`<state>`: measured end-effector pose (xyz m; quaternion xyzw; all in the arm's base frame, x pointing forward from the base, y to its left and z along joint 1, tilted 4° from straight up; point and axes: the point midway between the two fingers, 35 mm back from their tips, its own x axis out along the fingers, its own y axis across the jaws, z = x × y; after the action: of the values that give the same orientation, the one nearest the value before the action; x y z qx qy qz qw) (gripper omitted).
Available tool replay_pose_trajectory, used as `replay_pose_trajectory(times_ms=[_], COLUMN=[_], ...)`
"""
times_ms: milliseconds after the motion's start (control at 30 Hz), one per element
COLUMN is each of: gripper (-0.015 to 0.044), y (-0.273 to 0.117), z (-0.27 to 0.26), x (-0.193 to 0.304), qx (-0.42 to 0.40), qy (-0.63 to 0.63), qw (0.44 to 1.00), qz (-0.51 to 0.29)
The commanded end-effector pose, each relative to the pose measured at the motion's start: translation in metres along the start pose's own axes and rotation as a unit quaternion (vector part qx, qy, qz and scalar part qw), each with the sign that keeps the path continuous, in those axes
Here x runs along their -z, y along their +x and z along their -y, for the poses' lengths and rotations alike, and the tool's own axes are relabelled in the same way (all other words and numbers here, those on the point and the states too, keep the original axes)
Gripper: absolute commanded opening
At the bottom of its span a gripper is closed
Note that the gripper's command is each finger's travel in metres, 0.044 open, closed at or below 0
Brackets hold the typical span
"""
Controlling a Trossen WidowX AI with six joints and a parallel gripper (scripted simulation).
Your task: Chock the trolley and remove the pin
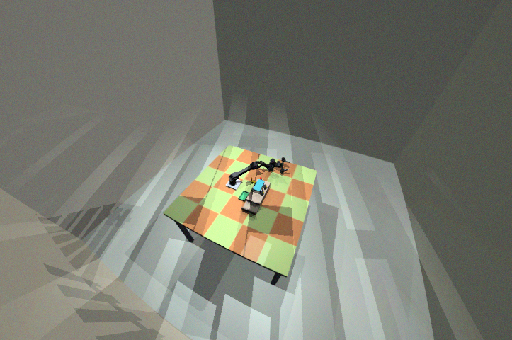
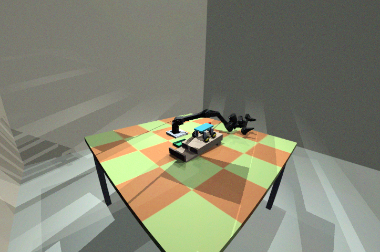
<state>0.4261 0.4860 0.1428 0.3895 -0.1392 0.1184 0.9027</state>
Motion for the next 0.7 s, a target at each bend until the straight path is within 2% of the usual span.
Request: replay_pose_trajectory(times_ms=[0,233,667], gripper=[0.0374,0.0190,0.0190], y=[0.001,0.018,0.018], z=[-0.001,-0.018,-0.020], x=[0.000,-0.007,-0.034], qx=[0.000,0.004,0.076], qy=[0.000,0.015,0.064], qw=[1.000,0.997,0.966], qz=[-0.002,-0.079,-0.240])
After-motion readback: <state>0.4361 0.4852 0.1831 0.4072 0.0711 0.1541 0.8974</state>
